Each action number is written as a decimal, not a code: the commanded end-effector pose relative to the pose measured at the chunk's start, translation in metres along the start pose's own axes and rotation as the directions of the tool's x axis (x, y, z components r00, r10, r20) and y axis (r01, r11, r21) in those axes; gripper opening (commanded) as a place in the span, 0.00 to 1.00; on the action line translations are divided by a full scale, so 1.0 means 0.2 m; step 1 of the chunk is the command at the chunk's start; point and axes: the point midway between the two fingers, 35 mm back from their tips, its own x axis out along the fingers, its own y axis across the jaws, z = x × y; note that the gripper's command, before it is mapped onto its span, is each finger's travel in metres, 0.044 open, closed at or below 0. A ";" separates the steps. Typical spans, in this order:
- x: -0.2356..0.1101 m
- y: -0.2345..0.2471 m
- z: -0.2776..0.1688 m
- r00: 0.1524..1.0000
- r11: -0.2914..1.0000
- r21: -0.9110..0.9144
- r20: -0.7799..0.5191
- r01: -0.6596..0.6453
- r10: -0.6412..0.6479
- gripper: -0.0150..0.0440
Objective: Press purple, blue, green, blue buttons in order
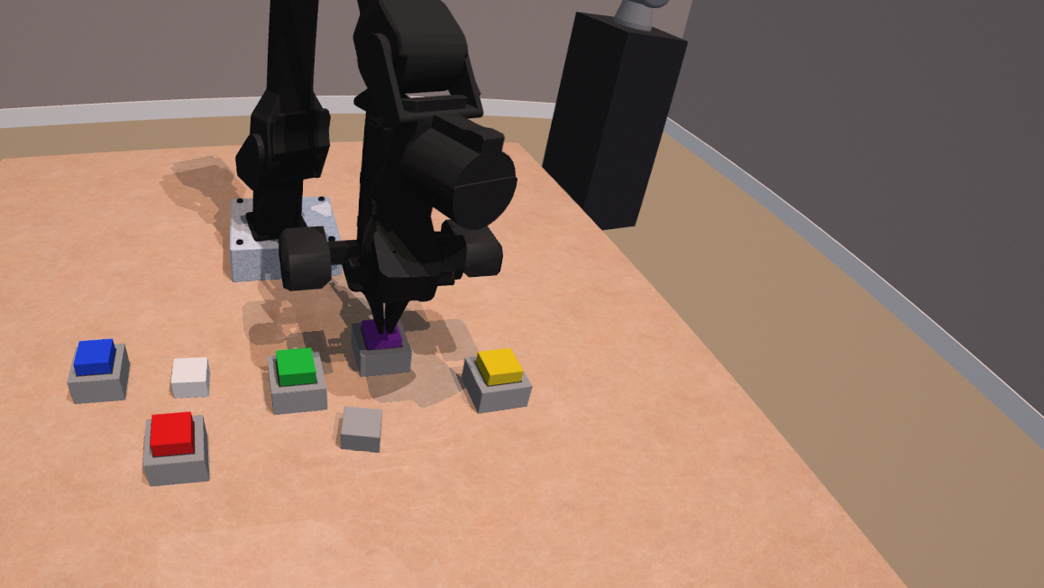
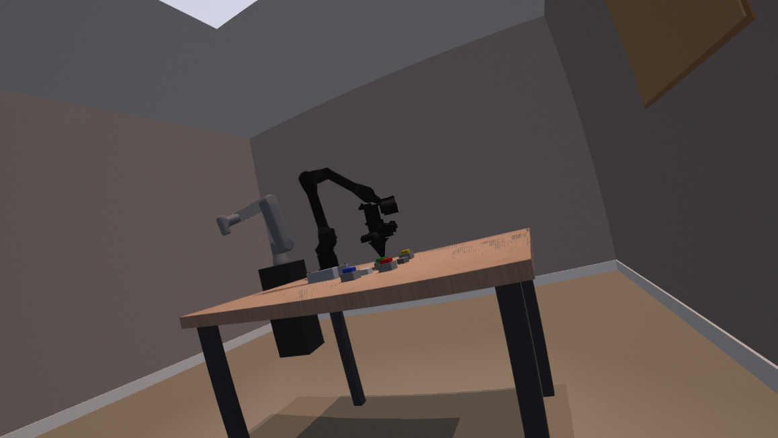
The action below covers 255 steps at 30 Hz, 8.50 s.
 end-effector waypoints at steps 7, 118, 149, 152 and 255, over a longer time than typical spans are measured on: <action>0.01 -0.01 -0.01 1.000 1.000 0.006 -0.009 0.007 -0.007 0.29; -0.01 -1.37 -0.01 1.000 1.000 0.006 -0.009 0.029 -0.029 0.29; -0.48 -0.96 0.17 1.000 1.000 0.006 -0.004 0.025 -0.025 0.29; -0.47 -0.77 0.20 1.000 1.000 0.006 -0.004 0.022 -0.022 0.29; -0.48 -1.35 0.00 1.000 1.000 0.006 -0.009 0.029 -0.029 0.29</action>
